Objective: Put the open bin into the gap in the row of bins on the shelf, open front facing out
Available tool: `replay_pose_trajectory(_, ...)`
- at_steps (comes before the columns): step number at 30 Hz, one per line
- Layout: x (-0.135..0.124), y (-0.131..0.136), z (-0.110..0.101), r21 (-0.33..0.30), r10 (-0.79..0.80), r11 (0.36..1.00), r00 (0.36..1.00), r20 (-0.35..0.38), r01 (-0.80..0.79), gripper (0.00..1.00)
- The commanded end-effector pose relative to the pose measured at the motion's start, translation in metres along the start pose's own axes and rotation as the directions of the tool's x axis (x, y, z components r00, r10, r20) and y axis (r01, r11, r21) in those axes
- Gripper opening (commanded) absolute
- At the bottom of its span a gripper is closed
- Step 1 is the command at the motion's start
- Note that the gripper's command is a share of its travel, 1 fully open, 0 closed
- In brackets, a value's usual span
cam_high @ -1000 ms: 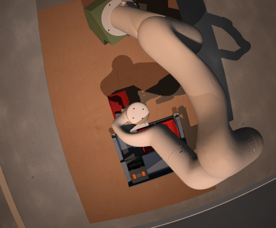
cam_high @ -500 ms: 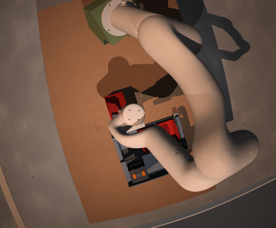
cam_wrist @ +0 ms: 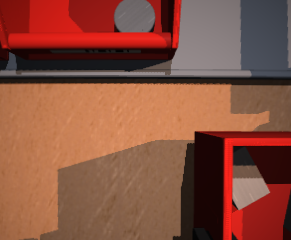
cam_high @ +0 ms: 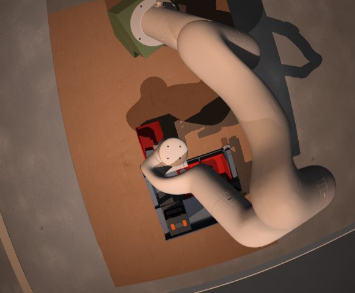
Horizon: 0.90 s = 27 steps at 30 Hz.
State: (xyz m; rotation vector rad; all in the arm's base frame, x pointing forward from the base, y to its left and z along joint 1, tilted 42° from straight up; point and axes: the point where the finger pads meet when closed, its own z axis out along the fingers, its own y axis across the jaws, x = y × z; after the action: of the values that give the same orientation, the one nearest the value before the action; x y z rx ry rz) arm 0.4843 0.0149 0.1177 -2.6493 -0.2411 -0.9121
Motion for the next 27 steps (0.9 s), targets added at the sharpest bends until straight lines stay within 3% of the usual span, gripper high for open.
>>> replay_pose_trajectory(1, 0.009, 0.000, 0.000, 0.000, 0.000, 1.000, 1.000, -0.001, 0.000, 0.00)
replay_pose_trajectory(4, 0.023, 0.000, 0.000, 0.000, 0.000, 1.000, 1.000, -0.001, 0.000, 0.00)
replay_pose_trajectory(27, 0.035, 0.000, 0.000, 0.000, 0.000, 1.000, 1.000, -0.001, 0.000, 0.00)
